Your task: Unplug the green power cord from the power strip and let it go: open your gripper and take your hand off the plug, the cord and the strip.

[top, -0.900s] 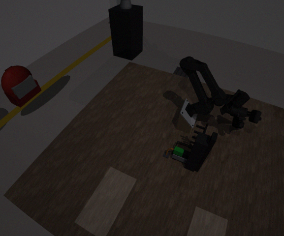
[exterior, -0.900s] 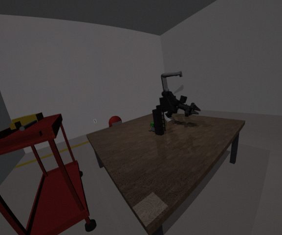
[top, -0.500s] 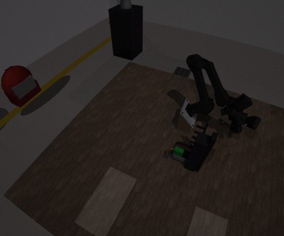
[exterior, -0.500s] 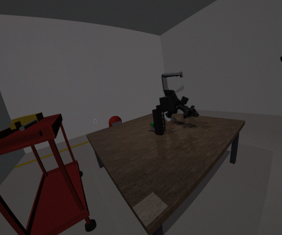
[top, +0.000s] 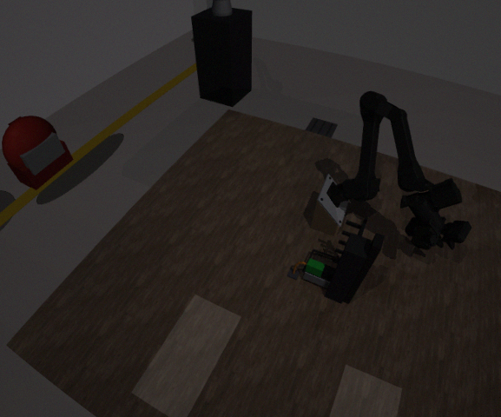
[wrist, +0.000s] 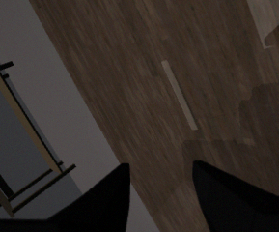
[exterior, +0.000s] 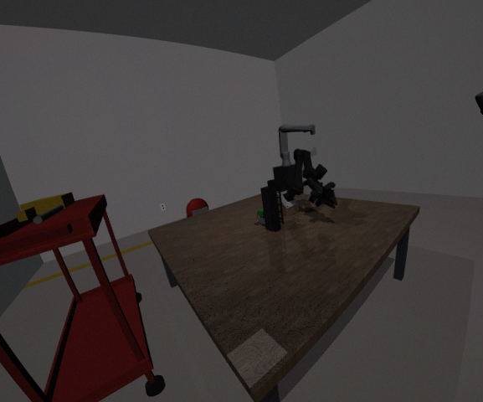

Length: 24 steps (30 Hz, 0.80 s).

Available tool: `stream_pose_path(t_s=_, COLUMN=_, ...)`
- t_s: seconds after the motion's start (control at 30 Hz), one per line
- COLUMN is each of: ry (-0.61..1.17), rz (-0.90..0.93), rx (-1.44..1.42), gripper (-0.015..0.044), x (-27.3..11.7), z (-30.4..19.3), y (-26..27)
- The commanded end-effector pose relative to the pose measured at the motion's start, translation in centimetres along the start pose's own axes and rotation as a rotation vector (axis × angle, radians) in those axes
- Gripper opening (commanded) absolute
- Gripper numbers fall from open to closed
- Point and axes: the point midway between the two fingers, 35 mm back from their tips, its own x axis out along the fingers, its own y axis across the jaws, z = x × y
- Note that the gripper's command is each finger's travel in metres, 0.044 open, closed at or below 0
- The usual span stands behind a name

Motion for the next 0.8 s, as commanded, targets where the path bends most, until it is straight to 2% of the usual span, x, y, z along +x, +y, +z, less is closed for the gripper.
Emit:
stream_pose_path(t_s=0.0, ry=-0.107, rz=-0.008, rx=-0.092, gripper=0.016, x=0.4, z=2.4, y=1.4)
stream_pose_path(t_s=0.4, ry=-0.357, rz=-0.051, rx=-0.353, gripper=0.016, x=0.2, z=8.7, y=5.3)
stream_pose_path(t_s=0.77, ry=-0.598, rz=-0.153, rx=-0.608, gripper=0.016, x=-2.0, z=15.3, y=9.1)
